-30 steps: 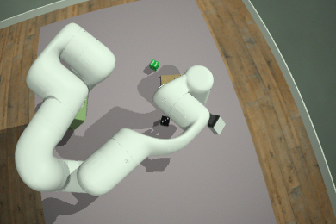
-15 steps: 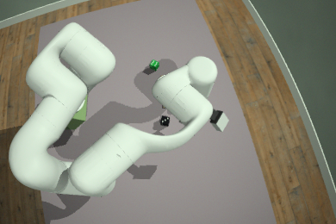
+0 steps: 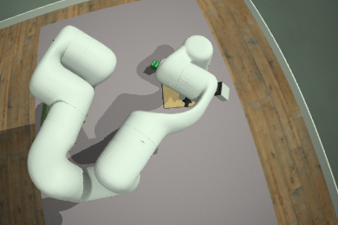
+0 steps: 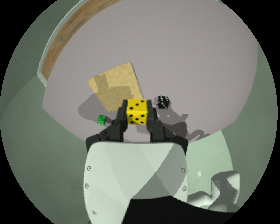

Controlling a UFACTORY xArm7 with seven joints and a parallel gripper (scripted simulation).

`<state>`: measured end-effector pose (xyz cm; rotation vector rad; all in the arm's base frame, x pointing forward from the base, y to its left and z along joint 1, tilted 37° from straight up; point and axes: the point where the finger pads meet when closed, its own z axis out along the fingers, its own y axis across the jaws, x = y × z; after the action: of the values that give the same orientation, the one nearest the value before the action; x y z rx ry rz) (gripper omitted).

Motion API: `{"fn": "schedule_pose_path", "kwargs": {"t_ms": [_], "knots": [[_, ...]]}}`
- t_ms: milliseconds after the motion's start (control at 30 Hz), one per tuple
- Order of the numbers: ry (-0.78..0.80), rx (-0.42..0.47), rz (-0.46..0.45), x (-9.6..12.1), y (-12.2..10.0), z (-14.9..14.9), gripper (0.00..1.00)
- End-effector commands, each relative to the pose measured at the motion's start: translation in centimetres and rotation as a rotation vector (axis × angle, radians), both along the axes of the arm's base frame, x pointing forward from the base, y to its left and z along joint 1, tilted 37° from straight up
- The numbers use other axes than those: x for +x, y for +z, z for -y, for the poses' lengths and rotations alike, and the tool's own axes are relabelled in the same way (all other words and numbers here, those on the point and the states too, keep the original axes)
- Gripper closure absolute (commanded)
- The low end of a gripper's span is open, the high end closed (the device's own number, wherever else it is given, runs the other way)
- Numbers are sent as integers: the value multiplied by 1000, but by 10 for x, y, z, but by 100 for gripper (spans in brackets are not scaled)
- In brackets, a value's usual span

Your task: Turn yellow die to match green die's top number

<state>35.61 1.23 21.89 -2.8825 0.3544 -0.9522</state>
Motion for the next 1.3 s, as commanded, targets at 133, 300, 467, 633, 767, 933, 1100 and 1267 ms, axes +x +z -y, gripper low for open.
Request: {"fn": "schedule_pose_path", "kwargs": {"t_ms": [133,300,467,633,767,933,1100,1267], "knots": [[247,-188,4,-9,-3,-49,73],[361,-273,13,-16,-5,-71,73],[361,-273,13,-16,-5,-71,73],[361,-273,13,-16,-5,-71,73],[361,-273,13,-16,-5,-71,73],[361,-272,12,-13,-8,-71,73],[361,-272,12,-7,-17,-71,73],[361,-272,12,6,-34,-71,73]]}}
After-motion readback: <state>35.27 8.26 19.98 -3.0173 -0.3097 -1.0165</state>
